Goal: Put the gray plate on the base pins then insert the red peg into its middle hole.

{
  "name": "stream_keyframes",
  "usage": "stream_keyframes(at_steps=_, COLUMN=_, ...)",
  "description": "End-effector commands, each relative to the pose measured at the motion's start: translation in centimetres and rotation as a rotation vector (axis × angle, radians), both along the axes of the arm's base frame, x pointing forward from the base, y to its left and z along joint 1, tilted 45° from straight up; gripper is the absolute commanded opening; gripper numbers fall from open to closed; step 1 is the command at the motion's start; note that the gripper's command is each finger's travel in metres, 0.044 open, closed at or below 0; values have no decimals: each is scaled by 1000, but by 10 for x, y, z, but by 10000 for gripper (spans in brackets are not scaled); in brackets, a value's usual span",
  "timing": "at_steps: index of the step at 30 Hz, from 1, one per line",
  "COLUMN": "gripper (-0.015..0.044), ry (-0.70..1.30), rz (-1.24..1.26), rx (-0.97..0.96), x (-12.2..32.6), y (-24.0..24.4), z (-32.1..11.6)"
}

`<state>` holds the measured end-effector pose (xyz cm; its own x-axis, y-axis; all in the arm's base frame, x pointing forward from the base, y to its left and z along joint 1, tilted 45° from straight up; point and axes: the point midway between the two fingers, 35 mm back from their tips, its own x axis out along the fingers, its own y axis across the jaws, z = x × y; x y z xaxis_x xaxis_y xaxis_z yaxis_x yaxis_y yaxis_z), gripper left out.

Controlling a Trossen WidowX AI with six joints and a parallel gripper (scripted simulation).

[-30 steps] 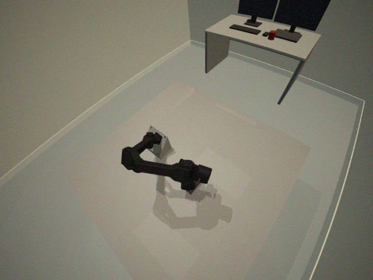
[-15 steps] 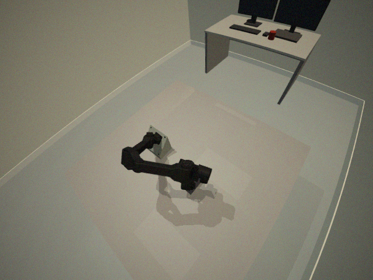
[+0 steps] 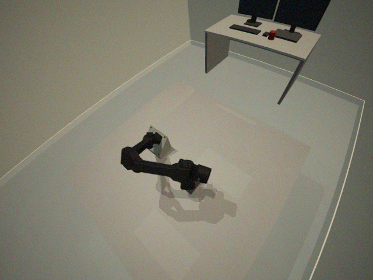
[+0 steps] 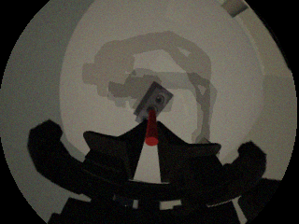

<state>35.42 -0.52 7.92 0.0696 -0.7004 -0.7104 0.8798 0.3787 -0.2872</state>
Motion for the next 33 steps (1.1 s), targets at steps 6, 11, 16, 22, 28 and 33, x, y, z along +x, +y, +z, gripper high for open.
stream_keyframes(at_steps=6, gripper=0, ry=-1, rz=-1, rx=0, x=0, y=0, z=-1)
stream_keyframes(at_steps=11, gripper=0, ry=0, rz=0, rx=0, x=1, y=-1, z=-2)
stream_keyframes(at_steps=16, gripper=0, ry=1, rz=1, rx=-2, x=1, y=-7, z=-7)
stream_keyframes(at_steps=22, gripper=0, ry=3, rz=2, rx=-5, x=1, y=-14, z=-13)
stream_keyframes(at_steps=28, gripper=0, ry=1, rz=1, rx=-2, x=1, y=-12, z=-12)
stream_keyframes(at_steps=33, gripper=0, ry=-1, rz=0, rx=0, x=1, y=-11, z=-11)
